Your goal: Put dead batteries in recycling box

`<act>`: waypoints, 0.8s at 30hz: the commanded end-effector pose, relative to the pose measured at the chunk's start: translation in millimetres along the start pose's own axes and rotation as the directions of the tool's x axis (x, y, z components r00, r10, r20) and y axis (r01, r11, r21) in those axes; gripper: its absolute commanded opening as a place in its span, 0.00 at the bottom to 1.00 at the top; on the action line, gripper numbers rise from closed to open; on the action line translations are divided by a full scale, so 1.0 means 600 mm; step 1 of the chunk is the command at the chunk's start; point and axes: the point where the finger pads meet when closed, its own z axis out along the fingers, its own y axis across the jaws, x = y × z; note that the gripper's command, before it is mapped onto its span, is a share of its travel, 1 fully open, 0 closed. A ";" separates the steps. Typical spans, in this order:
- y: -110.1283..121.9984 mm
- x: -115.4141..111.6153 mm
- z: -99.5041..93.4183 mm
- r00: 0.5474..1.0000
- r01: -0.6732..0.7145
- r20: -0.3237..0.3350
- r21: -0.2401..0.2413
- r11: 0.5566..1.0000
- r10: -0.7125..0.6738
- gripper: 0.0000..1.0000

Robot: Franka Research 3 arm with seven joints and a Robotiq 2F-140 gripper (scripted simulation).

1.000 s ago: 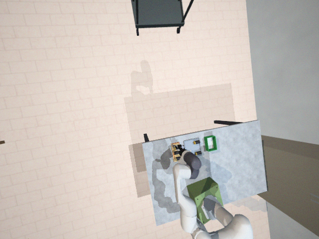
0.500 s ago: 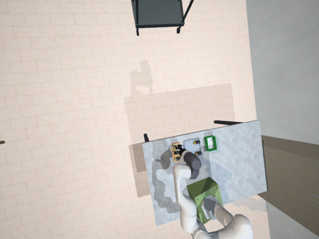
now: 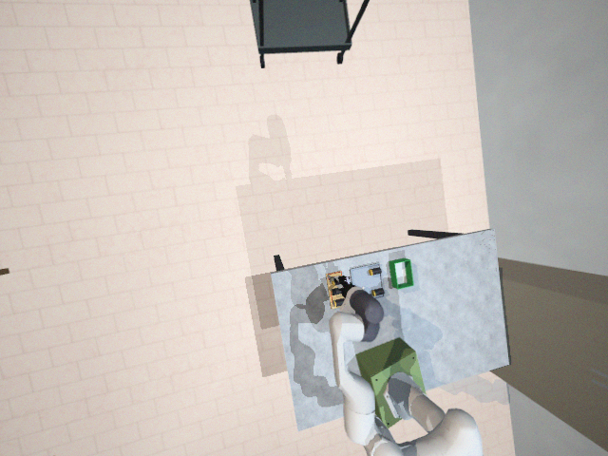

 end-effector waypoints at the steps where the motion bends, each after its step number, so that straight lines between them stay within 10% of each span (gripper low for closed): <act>1: 0.000 0.000 0.000 1.000 0.003 0.000 -0.004 1.000 -0.003 0.16; 24: 0.000 0.000 0.000 1.000 0.003 0.000 -0.004 1.000 -0.003 0.16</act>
